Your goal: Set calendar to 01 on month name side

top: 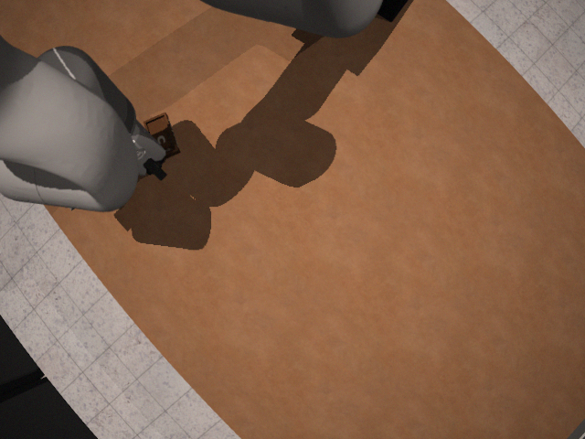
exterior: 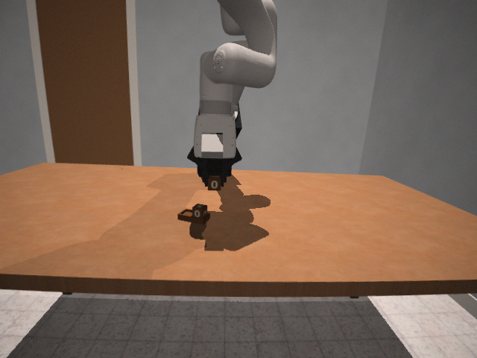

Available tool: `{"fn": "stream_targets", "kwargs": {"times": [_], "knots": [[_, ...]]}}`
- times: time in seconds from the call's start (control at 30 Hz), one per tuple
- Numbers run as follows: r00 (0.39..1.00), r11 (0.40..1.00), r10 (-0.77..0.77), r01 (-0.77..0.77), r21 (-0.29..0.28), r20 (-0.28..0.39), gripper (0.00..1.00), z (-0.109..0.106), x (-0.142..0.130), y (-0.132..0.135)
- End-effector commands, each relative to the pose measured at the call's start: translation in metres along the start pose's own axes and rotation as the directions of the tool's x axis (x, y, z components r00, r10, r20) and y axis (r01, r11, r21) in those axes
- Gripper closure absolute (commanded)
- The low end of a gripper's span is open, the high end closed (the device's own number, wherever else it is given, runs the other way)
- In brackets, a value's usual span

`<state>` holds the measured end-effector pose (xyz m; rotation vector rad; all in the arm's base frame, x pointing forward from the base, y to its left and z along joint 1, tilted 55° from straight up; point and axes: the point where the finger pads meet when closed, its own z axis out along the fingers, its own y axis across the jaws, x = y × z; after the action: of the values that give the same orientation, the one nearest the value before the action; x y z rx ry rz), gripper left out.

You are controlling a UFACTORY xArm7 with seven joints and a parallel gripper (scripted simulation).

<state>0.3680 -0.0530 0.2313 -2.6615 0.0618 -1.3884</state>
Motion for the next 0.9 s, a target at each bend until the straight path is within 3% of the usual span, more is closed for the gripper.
{"fn": "stream_targets", "kwargs": {"times": [0.0,0.1,0.17,0.33,0.87], "knots": [[0.985,0.985,0.172,-0.172,-0.022,-0.011,0.71,0.000,0.005,-0.017],[0.985,0.985,0.173,-0.173,-0.022,-0.011,0.71,0.000,0.005,-0.018],[0.954,0.954,0.301,-0.301,-0.012,-0.002,0.71,0.000,0.006,-0.033],[0.919,0.919,0.395,-0.395,-0.006,0.007,0.71,0.000,0.006,-0.046],[0.915,0.915,0.403,-0.403,-0.005,0.008,0.71,0.000,0.006,-0.047]]}}
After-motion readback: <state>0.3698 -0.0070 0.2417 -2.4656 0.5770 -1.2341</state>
